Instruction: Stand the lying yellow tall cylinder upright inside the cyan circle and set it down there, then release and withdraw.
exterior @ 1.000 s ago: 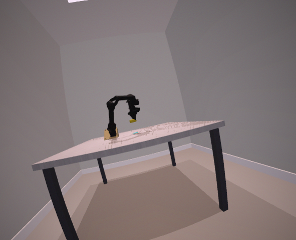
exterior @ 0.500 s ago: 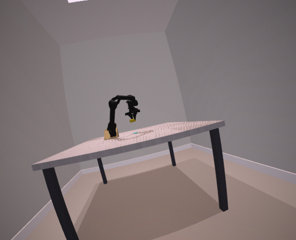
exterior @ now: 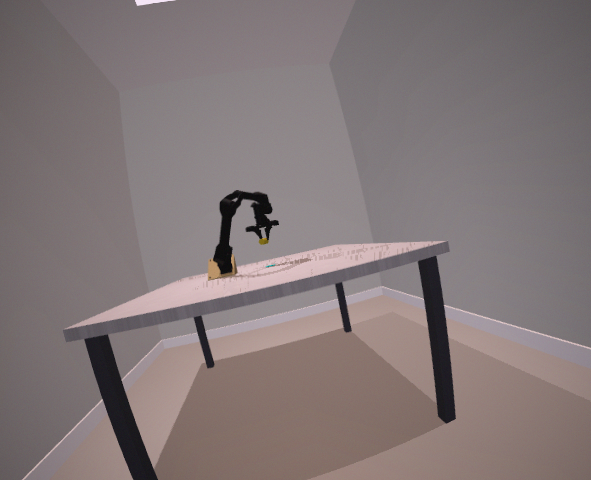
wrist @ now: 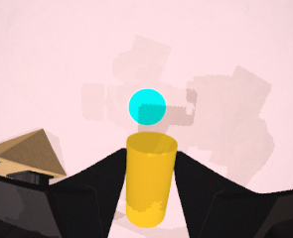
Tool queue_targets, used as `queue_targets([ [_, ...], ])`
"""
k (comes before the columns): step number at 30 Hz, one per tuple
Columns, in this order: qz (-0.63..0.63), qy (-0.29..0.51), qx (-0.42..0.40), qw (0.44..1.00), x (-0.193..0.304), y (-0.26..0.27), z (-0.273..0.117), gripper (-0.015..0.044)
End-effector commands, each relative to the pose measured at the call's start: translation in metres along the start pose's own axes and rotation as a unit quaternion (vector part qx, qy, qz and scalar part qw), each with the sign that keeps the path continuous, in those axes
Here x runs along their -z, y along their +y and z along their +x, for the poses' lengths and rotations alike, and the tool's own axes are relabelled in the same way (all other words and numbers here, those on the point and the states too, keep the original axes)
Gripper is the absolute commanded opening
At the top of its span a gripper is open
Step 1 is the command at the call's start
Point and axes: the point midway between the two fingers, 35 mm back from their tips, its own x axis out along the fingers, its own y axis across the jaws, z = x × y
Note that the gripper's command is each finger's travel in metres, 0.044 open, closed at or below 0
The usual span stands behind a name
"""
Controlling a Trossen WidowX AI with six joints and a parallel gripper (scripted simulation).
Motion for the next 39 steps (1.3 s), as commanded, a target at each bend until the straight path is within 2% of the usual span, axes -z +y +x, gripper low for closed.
queue_targets([
  [1, -0.013, 0.001, -0.003, 1.0, -0.003, 0.002, 0.001, 0.0105],
  [39, -0.004, -0.099, -0.099, 0.99, 0.004, 0.009, 0.019, 0.0105],
])
